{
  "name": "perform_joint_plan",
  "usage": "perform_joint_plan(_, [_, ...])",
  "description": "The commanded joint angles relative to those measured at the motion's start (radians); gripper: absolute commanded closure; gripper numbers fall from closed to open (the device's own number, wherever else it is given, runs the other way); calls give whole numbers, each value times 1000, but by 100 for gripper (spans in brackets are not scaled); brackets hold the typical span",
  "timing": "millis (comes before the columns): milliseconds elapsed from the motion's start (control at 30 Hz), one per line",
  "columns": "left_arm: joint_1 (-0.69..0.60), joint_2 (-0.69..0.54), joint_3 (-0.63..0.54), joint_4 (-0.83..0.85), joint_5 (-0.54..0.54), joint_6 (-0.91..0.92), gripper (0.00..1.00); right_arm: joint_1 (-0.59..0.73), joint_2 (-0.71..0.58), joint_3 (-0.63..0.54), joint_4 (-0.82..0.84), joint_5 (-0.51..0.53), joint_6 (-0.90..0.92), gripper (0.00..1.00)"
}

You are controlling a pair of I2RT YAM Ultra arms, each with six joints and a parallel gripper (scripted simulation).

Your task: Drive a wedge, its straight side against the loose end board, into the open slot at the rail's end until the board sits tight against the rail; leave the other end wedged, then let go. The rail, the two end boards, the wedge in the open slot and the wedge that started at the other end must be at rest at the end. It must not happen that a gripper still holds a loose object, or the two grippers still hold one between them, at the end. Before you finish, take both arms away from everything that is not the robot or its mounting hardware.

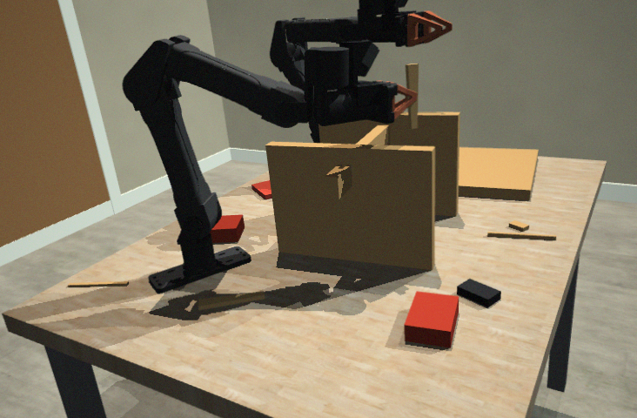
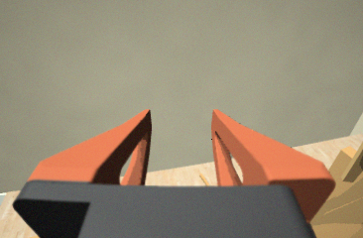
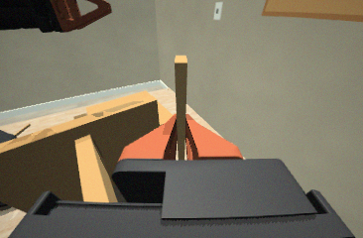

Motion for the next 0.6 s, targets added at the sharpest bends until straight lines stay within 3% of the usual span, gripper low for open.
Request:
perform_joint_plan(0, [-11,-6,30,21,-6,6,60,49,8,-59,237,-31,24,97])
perform_joint_plan(67, [-11,-6,30,21,-6,6,60,49,8,-59,237,-31,24,97])
perform_joint_plan(167, [-11,-6,30,21,-6,6,60,89,17,-121,375,-37,37,97])
perform_joint_plan(367, [-11,-6,30,21,-6,6,60,107,26,-147,305,-284,80,97])
perform_joint_plan(567, [-11,-6,30,21,-6,6,60,122,0,-170,326,-373,94,97])
